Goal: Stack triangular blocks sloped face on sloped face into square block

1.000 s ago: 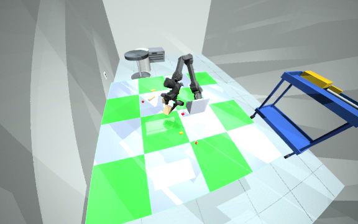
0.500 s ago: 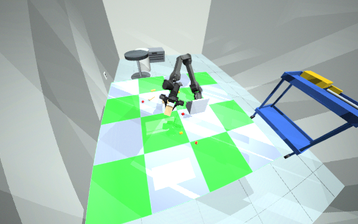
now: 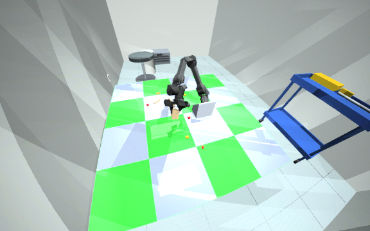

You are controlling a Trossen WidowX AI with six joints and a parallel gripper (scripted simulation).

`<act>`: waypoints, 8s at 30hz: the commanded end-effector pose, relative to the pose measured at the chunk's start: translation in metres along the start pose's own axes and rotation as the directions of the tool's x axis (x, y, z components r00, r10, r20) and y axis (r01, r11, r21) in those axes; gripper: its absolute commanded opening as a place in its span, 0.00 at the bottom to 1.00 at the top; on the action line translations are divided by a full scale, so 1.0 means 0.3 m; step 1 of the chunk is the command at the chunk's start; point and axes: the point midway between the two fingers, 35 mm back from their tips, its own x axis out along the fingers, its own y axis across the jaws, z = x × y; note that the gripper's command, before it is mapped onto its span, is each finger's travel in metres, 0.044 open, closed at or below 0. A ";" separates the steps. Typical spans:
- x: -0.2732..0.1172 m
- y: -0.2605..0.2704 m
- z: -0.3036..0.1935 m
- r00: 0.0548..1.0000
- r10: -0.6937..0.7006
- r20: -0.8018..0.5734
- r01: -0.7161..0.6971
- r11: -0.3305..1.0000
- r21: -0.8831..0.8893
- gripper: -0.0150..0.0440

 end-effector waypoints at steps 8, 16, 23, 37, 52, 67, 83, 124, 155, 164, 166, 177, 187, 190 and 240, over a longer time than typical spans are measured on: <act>0.003 -0.005 0.009 0.996 0.051 -0.076 -0.075 0.932 -0.356 0.25; 0.000 -0.009 0.014 0.988 0.082 -0.130 -0.143 0.801 -0.582 0.25; -0.003 -0.014 0.018 0.978 0.104 -0.178 -0.203 0.637 -0.744 0.25; -0.010 -0.025 0.024 0.957 0.130 -0.259 -0.287 0.294 -0.912 0.25; -0.108 -0.024 -0.097 0.957 0.131 -0.259 -0.287 0.292 -0.912 0.25; -0.246 0.022 -0.289 0.956 0.133 -0.261 -0.289 0.289 -0.913 0.25; -0.367 0.126 -0.485 0.955 0.135 -0.264 -0.293 0.286 -0.912 0.25; -0.058 0.151 -0.658 0.954 0.132 -0.270 -0.298 0.288 -0.910 0.25; -0.057 0.151 -0.658 0.951 0.135 -0.279 -0.307 0.280 -0.909 0.25; -0.043 0.149 -0.663 0.951 0.135 -0.279 -0.307 0.280 -0.910 0.25; -0.038 0.149 -0.665 0.951 0.135 -0.279 -0.307 0.280 -0.910 0.25; -0.016 0.147 -0.673 0.951 0.135 -0.280 -0.308 0.280 -0.909 0.25; 0.004 0.144 -0.681 0.950 0.135 -0.281 -0.309 0.280 -0.909 0.25; 0.009 0.144 -0.684 0.950 0.135 -0.281 -0.309 0.280 -0.909 0.25; 0.020 0.142 -0.684 0.954 0.132 -0.271 -0.298 0.282 -0.912 0.25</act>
